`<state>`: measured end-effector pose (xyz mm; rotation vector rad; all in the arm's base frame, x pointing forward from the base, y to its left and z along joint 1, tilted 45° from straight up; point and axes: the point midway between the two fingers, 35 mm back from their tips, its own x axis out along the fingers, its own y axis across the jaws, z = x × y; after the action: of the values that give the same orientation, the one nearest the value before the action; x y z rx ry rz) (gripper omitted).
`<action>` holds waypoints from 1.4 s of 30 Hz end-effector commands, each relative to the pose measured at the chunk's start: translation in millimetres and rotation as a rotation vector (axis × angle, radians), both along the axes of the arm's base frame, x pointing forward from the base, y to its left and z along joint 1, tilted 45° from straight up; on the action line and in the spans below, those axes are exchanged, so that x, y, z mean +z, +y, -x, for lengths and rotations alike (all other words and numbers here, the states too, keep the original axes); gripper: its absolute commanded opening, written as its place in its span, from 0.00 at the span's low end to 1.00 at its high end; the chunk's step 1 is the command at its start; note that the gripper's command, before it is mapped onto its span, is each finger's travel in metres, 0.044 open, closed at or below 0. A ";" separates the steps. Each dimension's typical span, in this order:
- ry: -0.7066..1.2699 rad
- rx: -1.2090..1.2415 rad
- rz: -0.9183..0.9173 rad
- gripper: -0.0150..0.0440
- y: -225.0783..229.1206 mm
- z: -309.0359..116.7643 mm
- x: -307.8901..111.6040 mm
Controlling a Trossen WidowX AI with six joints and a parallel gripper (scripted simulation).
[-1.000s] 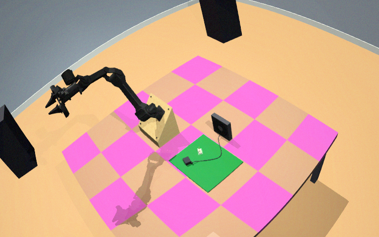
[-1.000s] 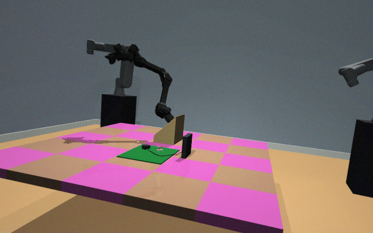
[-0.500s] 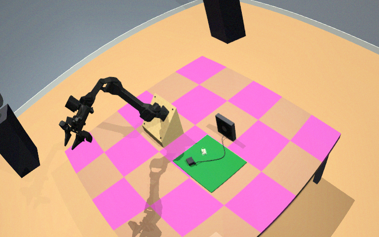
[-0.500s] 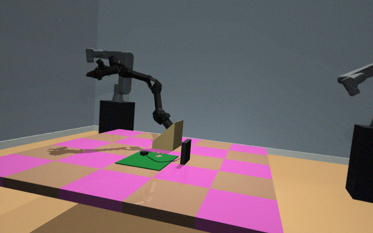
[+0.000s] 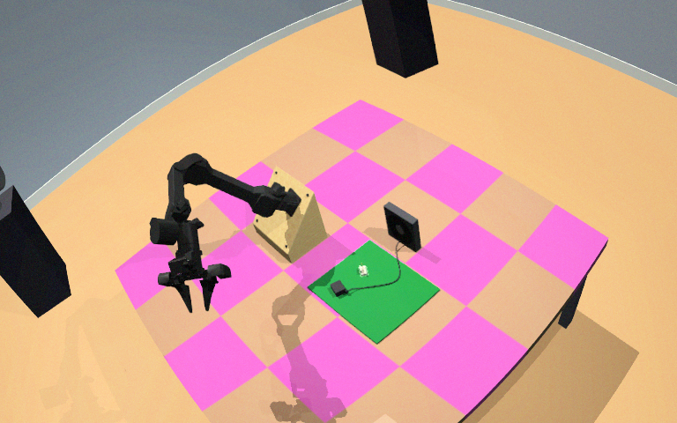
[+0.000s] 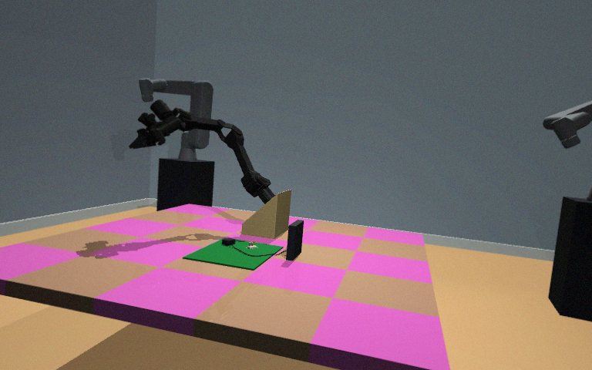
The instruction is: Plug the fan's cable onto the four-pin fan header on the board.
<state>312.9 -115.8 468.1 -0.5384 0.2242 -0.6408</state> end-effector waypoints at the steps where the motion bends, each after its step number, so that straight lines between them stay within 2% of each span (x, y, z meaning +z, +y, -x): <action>1: 0.104 0.028 -0.113 0.61 12.8 -31.4 -50.9; 7: 0.322 0.020 -0.294 0.61 39.7 -66.1 -145.8; 13: 0.557 -0.063 -0.439 0.61 71.4 -71.5 -243.2; 19: 0.788 -0.221 -0.507 0.61 100.1 -47.6 -329.8; 24: 0.986 -0.442 -0.469 0.61 119.5 -1.9 -395.3; 27: 1.055 -0.555 -0.412 0.61 124.6 22.5 -416.0; 35: 1.059 -0.563 -0.407 0.61 123.0 23.7 -419.2; 42: 1.058 -0.564 -0.405 0.61 79.5 16.2 -462.7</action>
<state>298.7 -15.4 25.3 -0.3569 1.4954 -0.7618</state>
